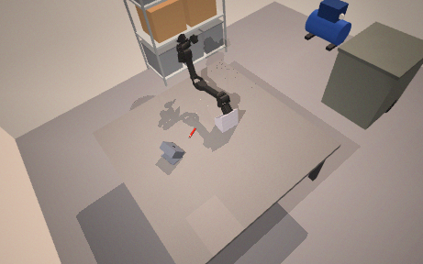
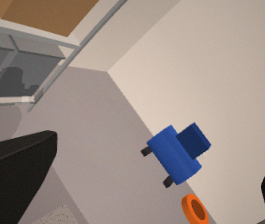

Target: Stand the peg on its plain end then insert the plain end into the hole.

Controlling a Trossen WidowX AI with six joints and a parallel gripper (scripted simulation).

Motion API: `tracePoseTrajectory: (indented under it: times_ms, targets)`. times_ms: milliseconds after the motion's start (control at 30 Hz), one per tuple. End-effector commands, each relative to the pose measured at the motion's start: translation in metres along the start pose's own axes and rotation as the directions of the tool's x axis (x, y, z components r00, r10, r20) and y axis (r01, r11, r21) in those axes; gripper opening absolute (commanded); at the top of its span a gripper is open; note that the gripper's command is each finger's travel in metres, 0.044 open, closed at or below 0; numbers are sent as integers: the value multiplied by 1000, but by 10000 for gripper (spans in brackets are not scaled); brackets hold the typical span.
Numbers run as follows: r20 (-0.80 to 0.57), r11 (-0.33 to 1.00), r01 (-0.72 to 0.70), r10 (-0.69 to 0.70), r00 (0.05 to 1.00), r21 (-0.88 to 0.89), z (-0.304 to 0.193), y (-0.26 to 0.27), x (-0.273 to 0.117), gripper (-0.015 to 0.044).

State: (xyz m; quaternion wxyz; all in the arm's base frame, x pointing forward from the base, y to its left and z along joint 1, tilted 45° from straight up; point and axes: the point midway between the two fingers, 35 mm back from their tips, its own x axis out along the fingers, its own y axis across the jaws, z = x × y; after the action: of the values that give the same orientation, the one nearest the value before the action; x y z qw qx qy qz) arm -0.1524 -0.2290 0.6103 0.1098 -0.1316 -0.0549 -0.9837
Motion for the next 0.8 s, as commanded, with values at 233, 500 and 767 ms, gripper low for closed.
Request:
tracePoseTrajectory:
  times_ms: [233, 500, 767]
  targets:
    - [160, 997, 73, -77, 984, 29, 46, -68, 0, 440]
    - [279, 989, 134, -146, 949, 62, 75, -112, -11, 440]
    - [395, 971, 226, -240, 887, 83, 102, -164, -31, 440]
